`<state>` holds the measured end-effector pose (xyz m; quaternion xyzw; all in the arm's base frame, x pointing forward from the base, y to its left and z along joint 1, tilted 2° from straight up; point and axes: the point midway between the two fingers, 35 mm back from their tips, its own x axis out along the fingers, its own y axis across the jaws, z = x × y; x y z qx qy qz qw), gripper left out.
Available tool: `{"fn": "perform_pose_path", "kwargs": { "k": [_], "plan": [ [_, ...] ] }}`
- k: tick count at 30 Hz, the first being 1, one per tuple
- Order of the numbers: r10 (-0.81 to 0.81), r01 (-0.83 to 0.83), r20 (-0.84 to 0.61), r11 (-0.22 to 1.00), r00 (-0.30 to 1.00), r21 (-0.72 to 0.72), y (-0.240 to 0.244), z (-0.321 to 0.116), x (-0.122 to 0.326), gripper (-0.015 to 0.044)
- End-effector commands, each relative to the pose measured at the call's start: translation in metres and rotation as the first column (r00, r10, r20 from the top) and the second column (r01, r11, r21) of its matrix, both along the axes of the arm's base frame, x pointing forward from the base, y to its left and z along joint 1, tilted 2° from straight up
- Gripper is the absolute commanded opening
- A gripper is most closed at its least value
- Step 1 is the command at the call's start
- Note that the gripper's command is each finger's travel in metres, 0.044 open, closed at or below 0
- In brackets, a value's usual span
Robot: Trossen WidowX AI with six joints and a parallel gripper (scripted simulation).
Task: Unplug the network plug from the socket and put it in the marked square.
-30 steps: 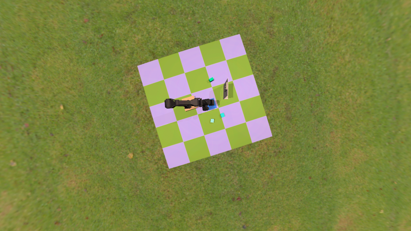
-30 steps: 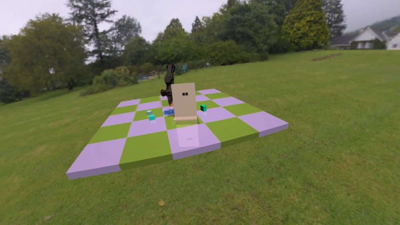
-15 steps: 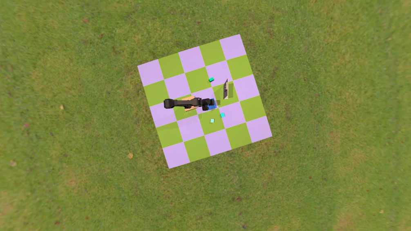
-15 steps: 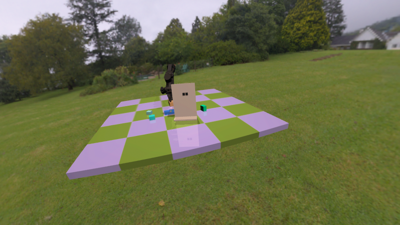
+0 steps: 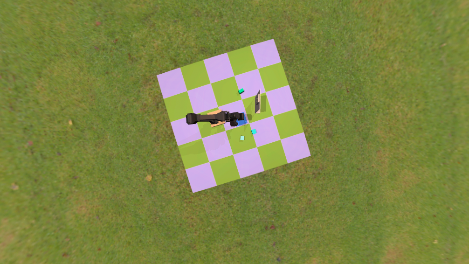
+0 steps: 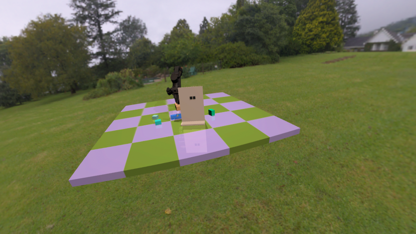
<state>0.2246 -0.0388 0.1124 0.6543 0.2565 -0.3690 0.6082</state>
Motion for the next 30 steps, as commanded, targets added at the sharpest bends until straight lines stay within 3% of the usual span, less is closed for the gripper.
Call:
{"fn": "perform_pose_path", "kwargs": {
  "k": [1, 30],
  "plan": [
    [-0.007, 0.007, 0.008, 1.000, 1.000, 0.000, 0.000, 0.009, -0.001, 0.0156],
    [-0.005, 0.005, 0.006, 1.000, 1.000, 0.000, 0.001, 0.082, -0.002, 0.0156]
  ]
}}
